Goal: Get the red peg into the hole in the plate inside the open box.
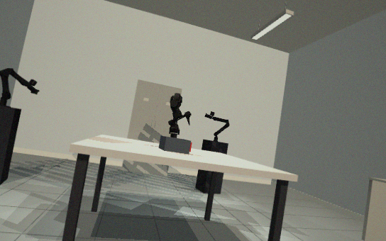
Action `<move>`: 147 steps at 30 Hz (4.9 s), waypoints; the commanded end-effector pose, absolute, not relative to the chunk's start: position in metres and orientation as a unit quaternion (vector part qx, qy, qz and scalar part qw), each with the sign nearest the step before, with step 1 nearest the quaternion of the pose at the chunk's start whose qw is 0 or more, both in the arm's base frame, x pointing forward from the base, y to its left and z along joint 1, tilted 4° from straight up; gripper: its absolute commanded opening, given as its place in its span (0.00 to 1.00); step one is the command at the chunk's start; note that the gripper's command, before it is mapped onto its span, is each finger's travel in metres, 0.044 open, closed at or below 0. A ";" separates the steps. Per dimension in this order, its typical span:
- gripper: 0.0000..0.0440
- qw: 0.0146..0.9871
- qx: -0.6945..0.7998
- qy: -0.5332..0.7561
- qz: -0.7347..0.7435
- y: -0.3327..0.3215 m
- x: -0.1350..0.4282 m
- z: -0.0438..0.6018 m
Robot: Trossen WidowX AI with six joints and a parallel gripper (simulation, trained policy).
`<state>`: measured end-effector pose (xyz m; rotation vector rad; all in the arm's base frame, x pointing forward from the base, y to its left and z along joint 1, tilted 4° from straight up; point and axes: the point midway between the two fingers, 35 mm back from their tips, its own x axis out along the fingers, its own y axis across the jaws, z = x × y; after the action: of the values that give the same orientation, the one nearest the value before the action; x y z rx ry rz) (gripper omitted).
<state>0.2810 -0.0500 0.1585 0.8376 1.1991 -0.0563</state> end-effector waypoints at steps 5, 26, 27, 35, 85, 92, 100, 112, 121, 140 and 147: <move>1.00 0.702 0.369 0.605 -0.079 -0.009 0.272 0.163; 1.00 0.563 0.277 0.709 -0.321 0.062 0.202 0.133; 1.00 0.561 0.270 0.709 -0.330 0.064 0.199 0.132; 1.00 0.558 0.219 0.706 -0.375 0.080 0.183 0.118; 0.01 0.613 0.122 0.679 -0.386 0.075 0.167 -0.031; 0.00 0.636 0.112 0.658 -0.387 0.068 0.182 -0.012; 0.00 0.659 0.111 0.633 -0.391 0.058 0.199 0.023; 0.00 0.690 0.136 0.584 -0.405 0.037 0.232 0.084; 0.00 0.690 0.173 0.549 -0.439 0.005 0.251 0.107; 0.00 0.681 0.224 0.528 -0.454 -0.071 0.292 0.095; 0.00 0.684 0.229 0.541 -0.433 -0.092 0.303 0.081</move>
<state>0.2973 -0.0845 0.0874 0.5079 1.1988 -0.9952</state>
